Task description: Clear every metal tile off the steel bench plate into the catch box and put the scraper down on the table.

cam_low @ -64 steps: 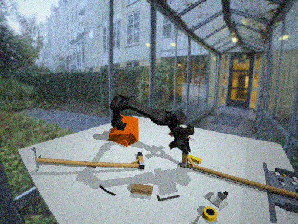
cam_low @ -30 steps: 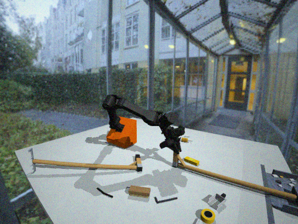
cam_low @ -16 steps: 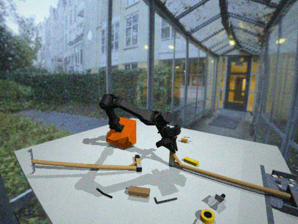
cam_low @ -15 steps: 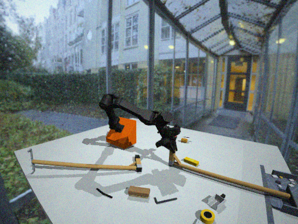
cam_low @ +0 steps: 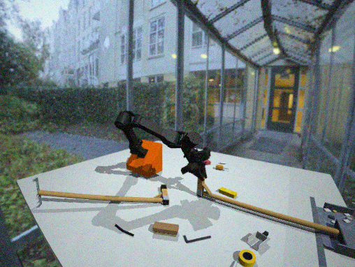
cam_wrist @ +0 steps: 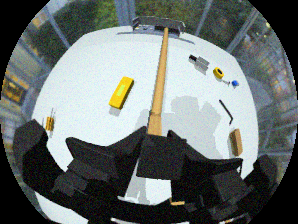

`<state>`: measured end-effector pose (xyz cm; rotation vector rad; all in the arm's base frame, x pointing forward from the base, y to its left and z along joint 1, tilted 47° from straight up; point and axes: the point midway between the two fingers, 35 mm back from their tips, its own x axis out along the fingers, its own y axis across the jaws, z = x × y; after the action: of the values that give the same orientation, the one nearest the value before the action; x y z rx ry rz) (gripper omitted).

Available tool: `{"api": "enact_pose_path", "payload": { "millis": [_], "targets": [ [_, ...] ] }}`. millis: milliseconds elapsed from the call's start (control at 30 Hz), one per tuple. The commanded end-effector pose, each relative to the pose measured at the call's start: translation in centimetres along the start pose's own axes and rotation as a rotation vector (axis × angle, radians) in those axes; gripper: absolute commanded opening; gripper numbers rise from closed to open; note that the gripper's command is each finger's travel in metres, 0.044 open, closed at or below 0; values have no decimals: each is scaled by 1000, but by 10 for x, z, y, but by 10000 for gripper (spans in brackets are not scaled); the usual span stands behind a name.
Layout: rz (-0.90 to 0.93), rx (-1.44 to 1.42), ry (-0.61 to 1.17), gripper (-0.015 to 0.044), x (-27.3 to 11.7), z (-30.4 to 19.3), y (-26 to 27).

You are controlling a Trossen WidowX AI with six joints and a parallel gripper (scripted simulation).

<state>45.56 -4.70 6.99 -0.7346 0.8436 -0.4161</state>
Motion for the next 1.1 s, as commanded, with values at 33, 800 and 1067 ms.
{"api": "enact_pose_path", "payload": {
  "millis": [33, 800, 1067],
  "targets": [
    [-1, 7, -17, 0, -9, 0, 0],
    [0, 6, -19, 0, -30, -29, 0],
    [0, 6, -19, 0, -37, -40, 1]
  ]
}}
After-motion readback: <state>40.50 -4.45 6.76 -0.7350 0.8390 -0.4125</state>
